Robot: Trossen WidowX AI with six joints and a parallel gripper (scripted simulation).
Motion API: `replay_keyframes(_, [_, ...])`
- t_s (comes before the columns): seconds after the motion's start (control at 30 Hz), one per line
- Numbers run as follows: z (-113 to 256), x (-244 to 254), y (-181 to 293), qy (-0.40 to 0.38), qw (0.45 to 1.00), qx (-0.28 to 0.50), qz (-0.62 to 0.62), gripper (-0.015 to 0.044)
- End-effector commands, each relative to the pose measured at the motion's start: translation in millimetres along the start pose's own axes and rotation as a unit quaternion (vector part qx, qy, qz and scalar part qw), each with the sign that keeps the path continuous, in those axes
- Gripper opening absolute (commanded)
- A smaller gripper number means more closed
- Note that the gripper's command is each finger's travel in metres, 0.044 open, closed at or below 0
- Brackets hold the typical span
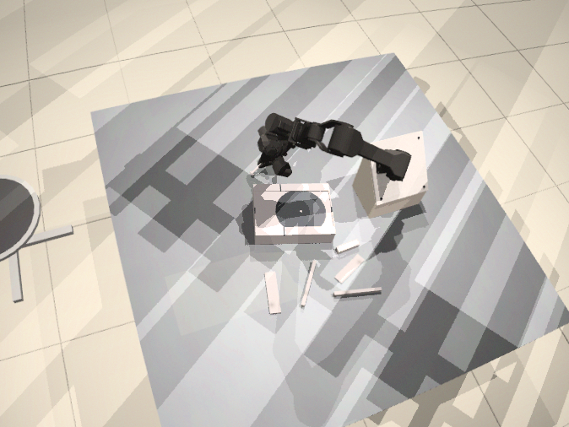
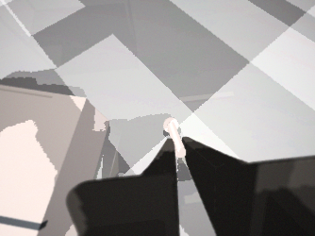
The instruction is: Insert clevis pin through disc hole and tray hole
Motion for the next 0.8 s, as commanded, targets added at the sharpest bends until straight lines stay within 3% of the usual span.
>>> replay_keyframes(0.0, [6,2,9,-0.010,1.000,-0.019,-0.005,0.0000])
replay_keyframes(0.3, [23,12,28,-0.034,0.997,-0.067,-0.006,0.0000])
replay_keyframes(0.77, [16,11,33,-0.035,0.997,-0.067,-0.006,0.0000])
Point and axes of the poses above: the point midway between the two fingers, 35 mm back from their tips, its own z axis back along the fingers, its own x axis across the jaws, y = z × x, the point moved 9 cm from there along z, back along the fingers, and after that the axes turned 12 degrees about -z, right-handed, at the moved point
